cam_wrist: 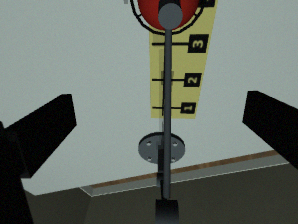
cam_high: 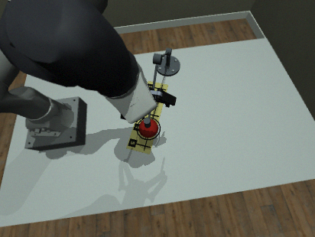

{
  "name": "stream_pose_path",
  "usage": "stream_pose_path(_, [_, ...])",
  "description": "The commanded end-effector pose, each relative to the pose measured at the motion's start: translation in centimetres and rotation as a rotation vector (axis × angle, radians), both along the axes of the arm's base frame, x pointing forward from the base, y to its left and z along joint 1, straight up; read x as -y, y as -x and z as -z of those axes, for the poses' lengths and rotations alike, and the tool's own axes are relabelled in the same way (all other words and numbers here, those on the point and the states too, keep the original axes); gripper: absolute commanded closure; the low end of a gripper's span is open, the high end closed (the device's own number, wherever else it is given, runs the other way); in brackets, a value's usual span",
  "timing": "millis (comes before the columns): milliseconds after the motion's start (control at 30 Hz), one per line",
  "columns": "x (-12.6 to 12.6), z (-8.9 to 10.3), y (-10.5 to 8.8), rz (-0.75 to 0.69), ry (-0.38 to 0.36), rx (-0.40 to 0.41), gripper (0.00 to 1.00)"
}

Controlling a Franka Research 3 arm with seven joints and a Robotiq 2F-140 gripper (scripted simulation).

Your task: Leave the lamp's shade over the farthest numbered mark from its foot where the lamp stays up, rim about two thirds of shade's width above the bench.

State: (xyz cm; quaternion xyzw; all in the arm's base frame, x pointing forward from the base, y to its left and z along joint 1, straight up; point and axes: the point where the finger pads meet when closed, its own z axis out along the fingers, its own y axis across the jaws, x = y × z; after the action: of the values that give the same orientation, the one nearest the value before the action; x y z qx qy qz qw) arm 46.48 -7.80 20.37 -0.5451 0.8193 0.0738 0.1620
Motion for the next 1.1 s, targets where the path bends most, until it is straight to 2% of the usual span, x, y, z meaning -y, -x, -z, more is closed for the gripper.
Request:
stream_pose_path(0, [-0.03,0.15,0.06,0.001,0.000,-0.003,0.00])
stream_pose_path(1067, [0.09,0.15,-0.07,0.002,0.003,0.002,0.00])
